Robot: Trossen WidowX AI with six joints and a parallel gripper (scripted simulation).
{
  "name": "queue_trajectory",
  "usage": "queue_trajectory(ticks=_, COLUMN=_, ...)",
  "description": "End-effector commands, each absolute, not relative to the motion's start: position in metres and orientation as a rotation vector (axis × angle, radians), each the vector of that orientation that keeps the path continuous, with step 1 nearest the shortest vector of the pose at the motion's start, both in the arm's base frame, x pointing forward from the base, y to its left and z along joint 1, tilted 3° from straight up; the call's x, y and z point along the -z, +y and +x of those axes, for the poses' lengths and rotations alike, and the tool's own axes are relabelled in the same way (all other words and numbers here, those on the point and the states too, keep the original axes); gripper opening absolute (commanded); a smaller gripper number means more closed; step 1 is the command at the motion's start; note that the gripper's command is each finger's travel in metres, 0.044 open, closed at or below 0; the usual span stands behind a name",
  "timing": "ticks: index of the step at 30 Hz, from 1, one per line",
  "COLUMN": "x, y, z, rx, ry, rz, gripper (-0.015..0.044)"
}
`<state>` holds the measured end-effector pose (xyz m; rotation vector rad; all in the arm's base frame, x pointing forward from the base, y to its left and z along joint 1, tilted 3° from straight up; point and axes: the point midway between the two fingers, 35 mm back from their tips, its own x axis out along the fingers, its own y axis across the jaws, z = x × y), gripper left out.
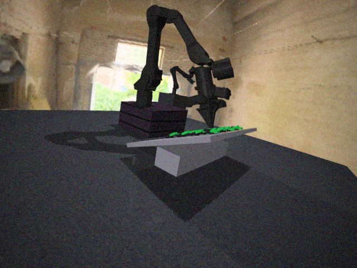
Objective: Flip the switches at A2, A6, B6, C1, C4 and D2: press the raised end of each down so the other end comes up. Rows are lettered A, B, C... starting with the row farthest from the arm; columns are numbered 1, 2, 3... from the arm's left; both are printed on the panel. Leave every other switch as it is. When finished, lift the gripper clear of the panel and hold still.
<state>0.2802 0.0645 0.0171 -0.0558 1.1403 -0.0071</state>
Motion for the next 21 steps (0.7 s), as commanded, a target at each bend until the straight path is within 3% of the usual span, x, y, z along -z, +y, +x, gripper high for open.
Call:
queue_trajectory(ticks=1, x=-0.0171, y=0.0646, z=0.2808, rx=0.004, ry=1.138, rz=-0.058, gripper=0.0)
queue_trajectory(ticks=21, x=-0.0154, y=0.0646, z=0.2815, rx=0.004, ry=1.138, rz=-0.058, gripper=0.0)
